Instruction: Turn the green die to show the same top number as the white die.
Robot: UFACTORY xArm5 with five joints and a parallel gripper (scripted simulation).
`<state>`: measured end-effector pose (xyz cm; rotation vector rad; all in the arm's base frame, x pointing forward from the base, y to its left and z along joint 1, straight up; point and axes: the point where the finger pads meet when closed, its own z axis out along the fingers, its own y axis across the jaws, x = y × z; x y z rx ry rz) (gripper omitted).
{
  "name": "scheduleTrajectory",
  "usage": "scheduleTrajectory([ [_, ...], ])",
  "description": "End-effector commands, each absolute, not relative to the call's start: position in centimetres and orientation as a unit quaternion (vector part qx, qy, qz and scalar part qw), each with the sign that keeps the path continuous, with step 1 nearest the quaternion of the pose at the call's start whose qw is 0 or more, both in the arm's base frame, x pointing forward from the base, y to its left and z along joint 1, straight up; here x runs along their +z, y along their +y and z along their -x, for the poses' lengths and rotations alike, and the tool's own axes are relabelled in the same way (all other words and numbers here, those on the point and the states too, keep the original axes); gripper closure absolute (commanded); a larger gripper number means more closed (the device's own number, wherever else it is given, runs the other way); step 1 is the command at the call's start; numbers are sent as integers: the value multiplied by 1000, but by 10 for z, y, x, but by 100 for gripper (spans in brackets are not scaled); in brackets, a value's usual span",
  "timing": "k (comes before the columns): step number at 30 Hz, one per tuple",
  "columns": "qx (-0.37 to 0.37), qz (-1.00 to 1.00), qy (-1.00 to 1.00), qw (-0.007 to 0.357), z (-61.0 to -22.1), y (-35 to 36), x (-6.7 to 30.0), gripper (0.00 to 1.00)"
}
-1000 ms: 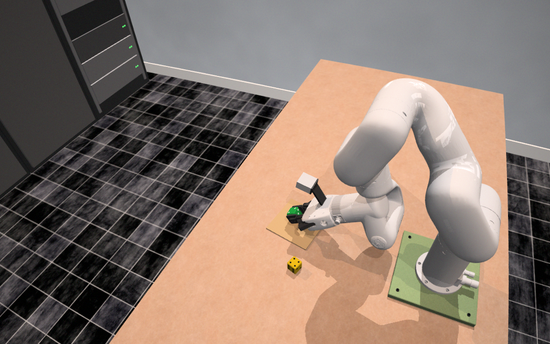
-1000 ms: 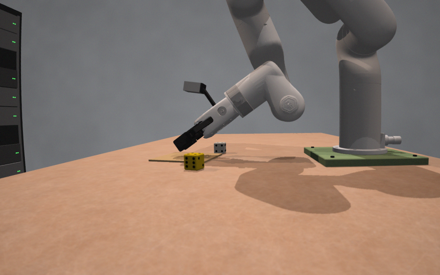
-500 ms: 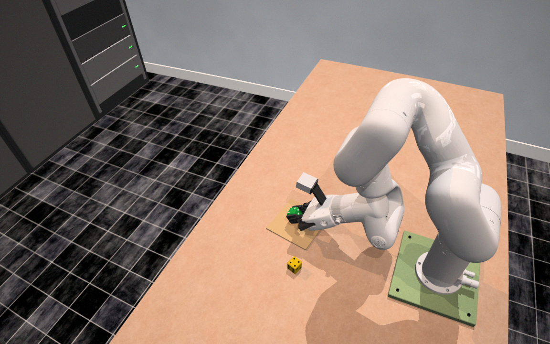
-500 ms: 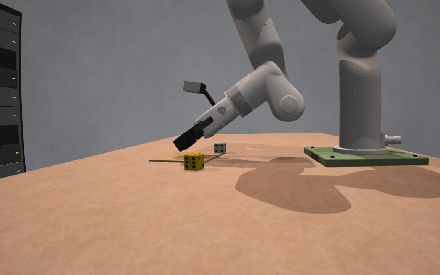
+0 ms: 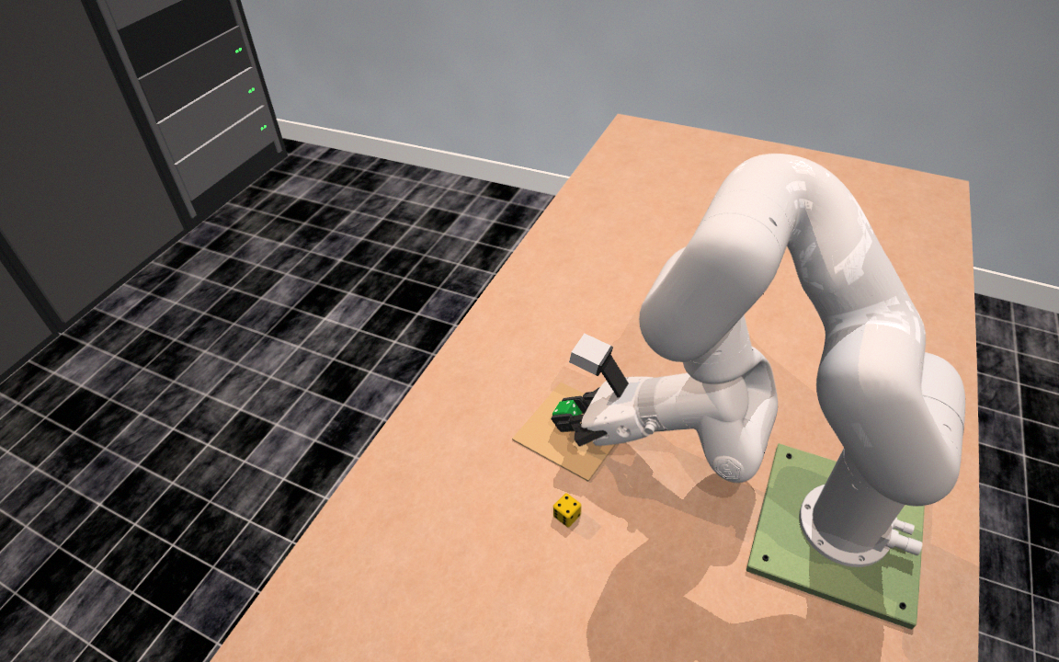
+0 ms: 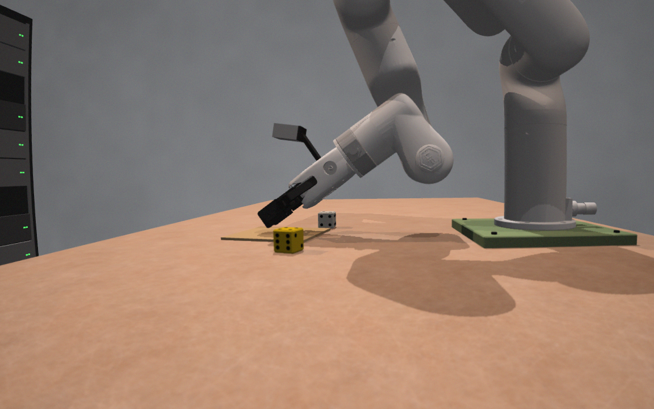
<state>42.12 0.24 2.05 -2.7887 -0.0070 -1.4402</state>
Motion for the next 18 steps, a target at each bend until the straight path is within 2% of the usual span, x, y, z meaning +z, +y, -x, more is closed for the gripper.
scheduleTrajectory([
  [1,-460,888,-2,2,-422,2,18,73],
  [18,-460,888,-2,2,-422,2,14,73],
])
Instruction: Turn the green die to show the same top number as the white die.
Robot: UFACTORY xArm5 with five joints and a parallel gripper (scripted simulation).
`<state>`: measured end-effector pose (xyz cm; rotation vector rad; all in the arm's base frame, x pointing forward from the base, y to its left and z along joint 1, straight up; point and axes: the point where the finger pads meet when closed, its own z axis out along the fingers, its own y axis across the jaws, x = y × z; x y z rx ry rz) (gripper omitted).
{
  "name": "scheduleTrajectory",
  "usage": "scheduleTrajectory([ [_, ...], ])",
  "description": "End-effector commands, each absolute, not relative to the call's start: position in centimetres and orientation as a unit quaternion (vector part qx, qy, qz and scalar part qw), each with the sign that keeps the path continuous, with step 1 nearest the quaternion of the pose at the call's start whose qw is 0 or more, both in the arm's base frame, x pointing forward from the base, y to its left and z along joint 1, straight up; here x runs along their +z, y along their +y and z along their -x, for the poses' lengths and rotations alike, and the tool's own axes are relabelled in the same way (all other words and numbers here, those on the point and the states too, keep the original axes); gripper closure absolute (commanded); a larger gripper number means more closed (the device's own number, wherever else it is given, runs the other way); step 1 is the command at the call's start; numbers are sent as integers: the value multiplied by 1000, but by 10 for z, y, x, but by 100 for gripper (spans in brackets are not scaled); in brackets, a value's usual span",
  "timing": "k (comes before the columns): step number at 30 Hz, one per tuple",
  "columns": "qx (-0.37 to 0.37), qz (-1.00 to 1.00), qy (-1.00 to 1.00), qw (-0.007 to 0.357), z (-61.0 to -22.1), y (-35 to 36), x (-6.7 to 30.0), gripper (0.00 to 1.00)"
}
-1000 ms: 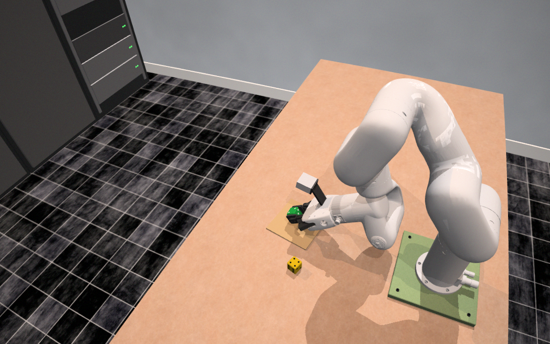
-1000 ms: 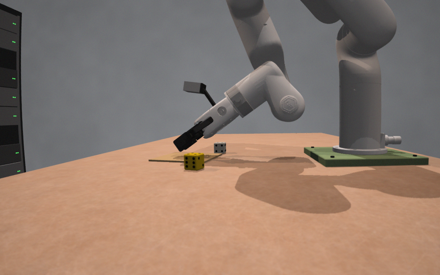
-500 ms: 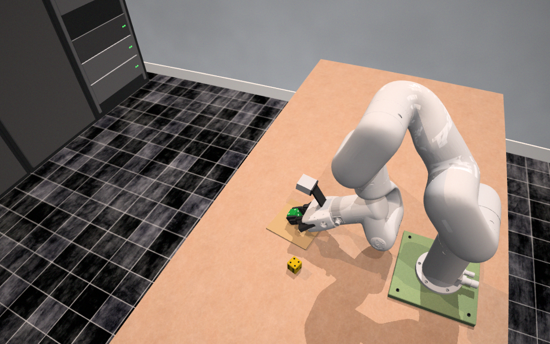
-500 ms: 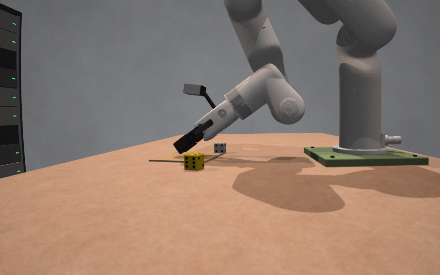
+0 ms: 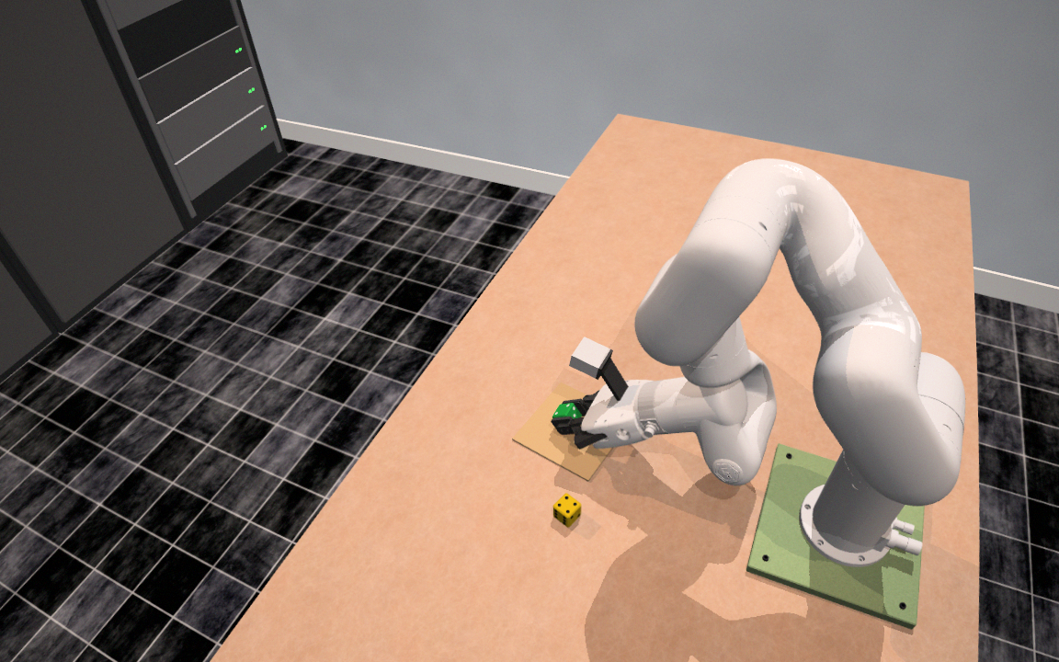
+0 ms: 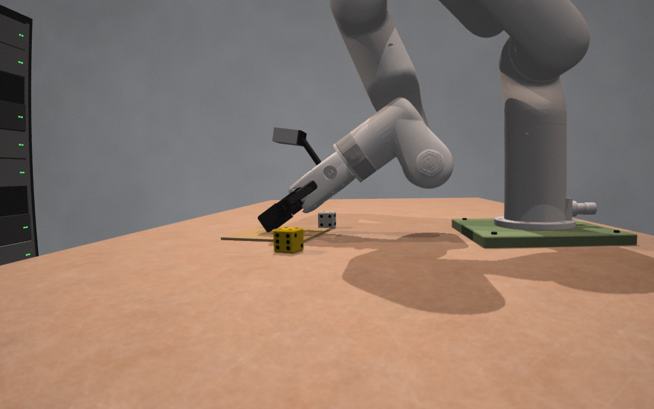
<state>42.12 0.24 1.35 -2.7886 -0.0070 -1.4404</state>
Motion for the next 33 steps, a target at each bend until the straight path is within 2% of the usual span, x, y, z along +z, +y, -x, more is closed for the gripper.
scheduleTrajectory([
  [1,-460,888,-2,2,-422,2,14,73],
  [31,-460,888,-2,2,-422,2,14,73],
  [32,-460,888,-2,2,-422,2,14,69],
  [33,-460,888,-2,2,-422,2,14,69],
])
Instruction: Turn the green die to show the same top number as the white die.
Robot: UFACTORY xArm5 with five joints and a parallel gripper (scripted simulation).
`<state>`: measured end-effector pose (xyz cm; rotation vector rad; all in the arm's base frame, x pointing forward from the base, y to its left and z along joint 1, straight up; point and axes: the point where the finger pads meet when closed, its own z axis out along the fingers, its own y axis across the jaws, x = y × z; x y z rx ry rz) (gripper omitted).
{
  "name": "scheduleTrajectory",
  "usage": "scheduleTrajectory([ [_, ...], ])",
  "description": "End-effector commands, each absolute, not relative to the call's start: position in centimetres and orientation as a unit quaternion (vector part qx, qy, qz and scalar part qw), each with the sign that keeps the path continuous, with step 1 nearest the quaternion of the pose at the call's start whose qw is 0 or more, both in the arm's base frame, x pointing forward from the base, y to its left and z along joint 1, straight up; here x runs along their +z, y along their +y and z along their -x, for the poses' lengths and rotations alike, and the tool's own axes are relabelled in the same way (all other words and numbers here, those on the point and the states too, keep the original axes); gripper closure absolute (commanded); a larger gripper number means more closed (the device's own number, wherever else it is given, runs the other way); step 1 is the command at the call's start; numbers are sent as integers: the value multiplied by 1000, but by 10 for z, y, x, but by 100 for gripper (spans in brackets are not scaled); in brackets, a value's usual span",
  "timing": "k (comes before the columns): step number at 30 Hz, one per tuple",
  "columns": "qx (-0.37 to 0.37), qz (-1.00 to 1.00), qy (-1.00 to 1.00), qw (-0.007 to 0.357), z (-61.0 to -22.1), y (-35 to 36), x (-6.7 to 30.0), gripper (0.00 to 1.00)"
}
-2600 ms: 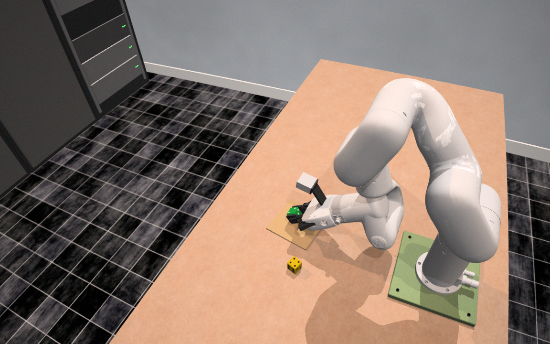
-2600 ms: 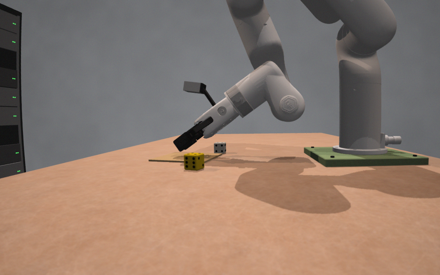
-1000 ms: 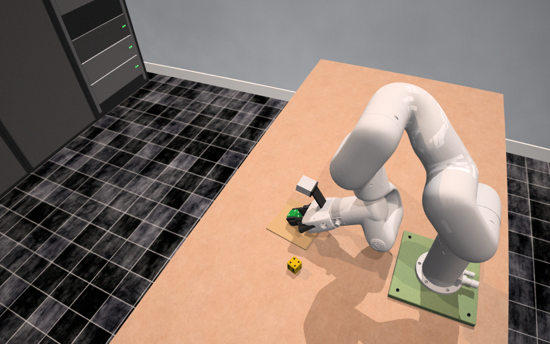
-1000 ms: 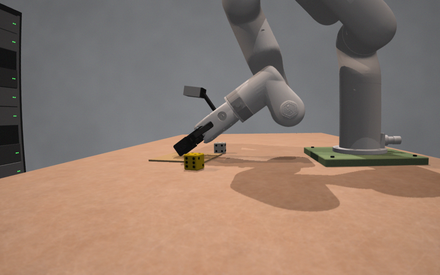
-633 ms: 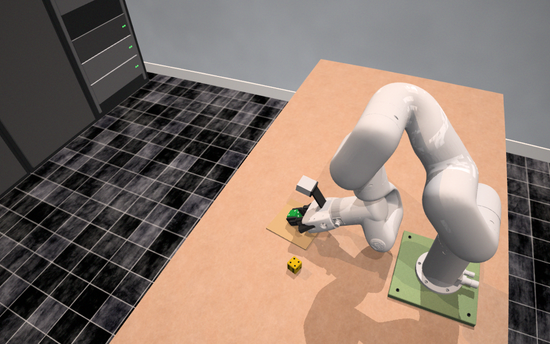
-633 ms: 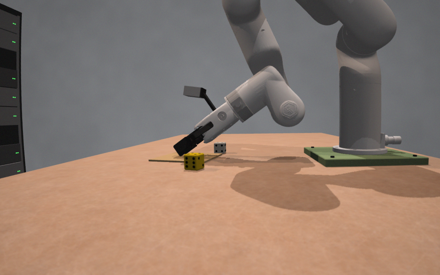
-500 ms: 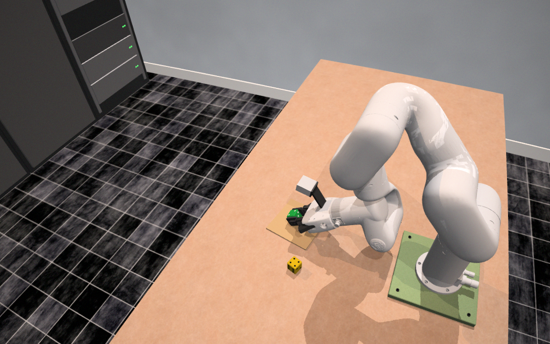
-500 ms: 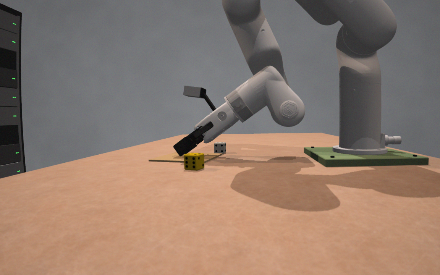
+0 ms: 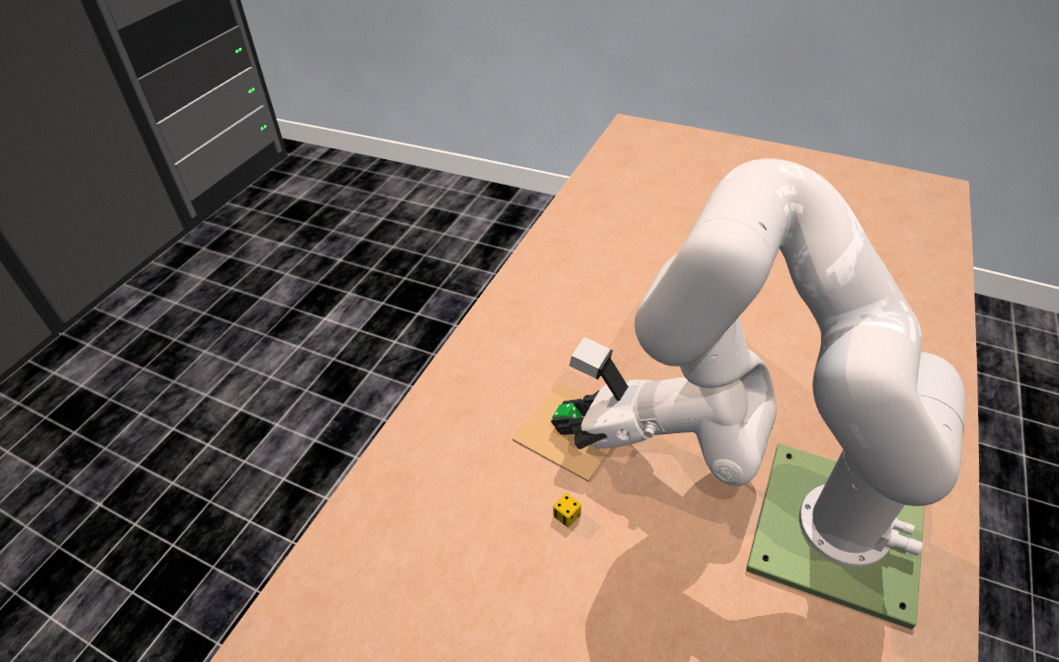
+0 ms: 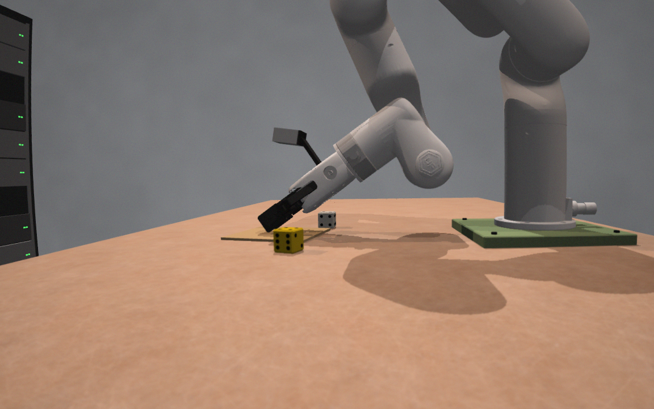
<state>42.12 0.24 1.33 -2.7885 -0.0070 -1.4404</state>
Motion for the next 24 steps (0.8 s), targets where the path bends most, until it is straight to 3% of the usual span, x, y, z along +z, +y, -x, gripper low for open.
scheduleTrajectory([
  [1,-460,888,-2,2,-422,2,14,69],
  [13,-460,888,-2,2,-422,2,14,53],
  [24,-460,888,-2,2,-422,2,14,53],
])
